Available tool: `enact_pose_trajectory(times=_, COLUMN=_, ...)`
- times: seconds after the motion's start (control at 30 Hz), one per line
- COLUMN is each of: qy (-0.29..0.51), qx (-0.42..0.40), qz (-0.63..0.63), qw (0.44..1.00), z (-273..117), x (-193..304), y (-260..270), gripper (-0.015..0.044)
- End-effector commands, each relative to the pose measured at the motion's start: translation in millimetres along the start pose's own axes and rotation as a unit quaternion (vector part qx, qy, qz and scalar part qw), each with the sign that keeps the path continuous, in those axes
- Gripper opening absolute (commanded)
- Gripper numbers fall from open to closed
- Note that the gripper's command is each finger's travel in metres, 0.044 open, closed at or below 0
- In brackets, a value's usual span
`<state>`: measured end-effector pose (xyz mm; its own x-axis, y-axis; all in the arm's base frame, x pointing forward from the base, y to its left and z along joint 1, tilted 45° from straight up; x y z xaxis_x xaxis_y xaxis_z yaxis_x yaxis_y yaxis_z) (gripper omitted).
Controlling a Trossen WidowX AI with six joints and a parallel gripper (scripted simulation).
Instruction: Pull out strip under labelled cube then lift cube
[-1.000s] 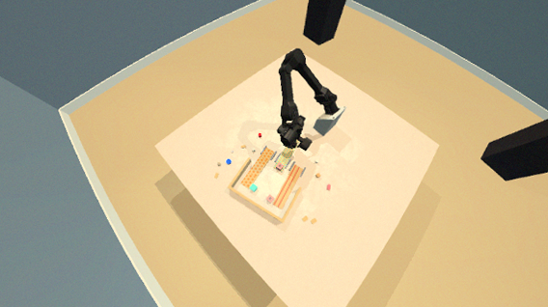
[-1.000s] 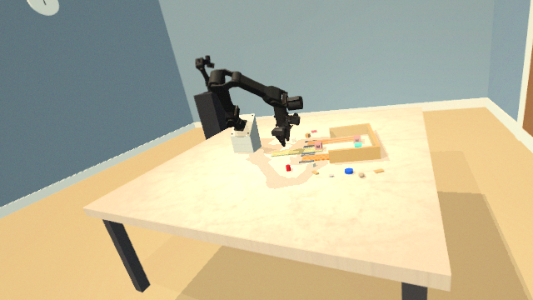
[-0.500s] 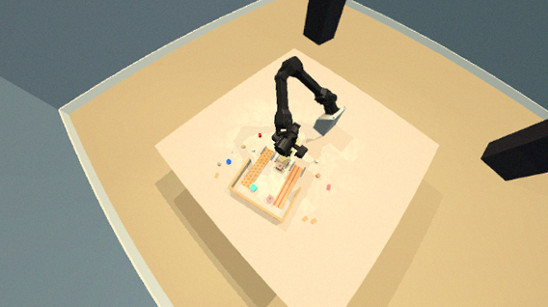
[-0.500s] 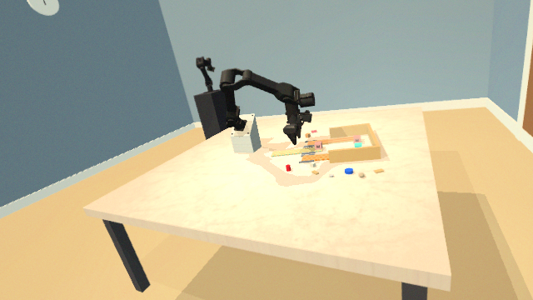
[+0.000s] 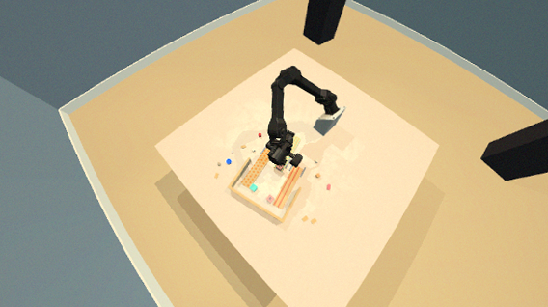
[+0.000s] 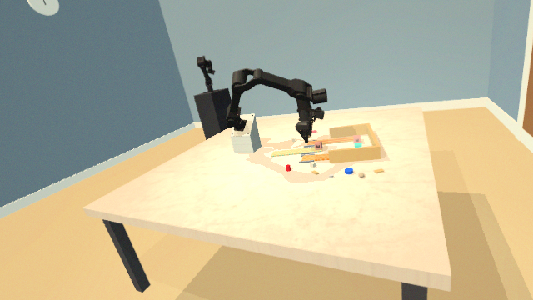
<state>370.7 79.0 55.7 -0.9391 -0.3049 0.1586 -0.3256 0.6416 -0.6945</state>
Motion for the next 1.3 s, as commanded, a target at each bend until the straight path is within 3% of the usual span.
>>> enact_pose_trajectory(times=0.0, qy=-0.002, qx=-0.003, qz=0.001, qw=1.0, z=-3.1, x=-14.6, y=1.6, gripper=0.044)
enact_pose_trajectory(times=0.27, qy=-0.002, qx=-0.003, qz=0.002, qw=1.0, z=-7.5, x=-38.8, y=4.6, gripper=0.044)
enact_pose_trajectory(times=0.53, qy=-0.002, qx=-0.003, qz=0.002, qw=1.0, z=2.8, x=-39.5, y=4.7, gripper=0.025)
enact_pose_trajectory(times=1.27, qy=-0.002, qx=-0.002, qz=0.002, qw=1.0, z=38.9, x=-39.5, y=4.4, gripper=0.025)
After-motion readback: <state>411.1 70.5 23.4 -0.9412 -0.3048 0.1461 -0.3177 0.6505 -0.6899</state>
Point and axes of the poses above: the point midway between the two fingers, 35 mm back from their tips, its own z axis out along the fingers, its own y axis across the jaws, x = y × z, the point moved 10 cm from there along -z, back along the fingers, and after that the axes turned 5 degrees about -z, right-handed, at the moved point
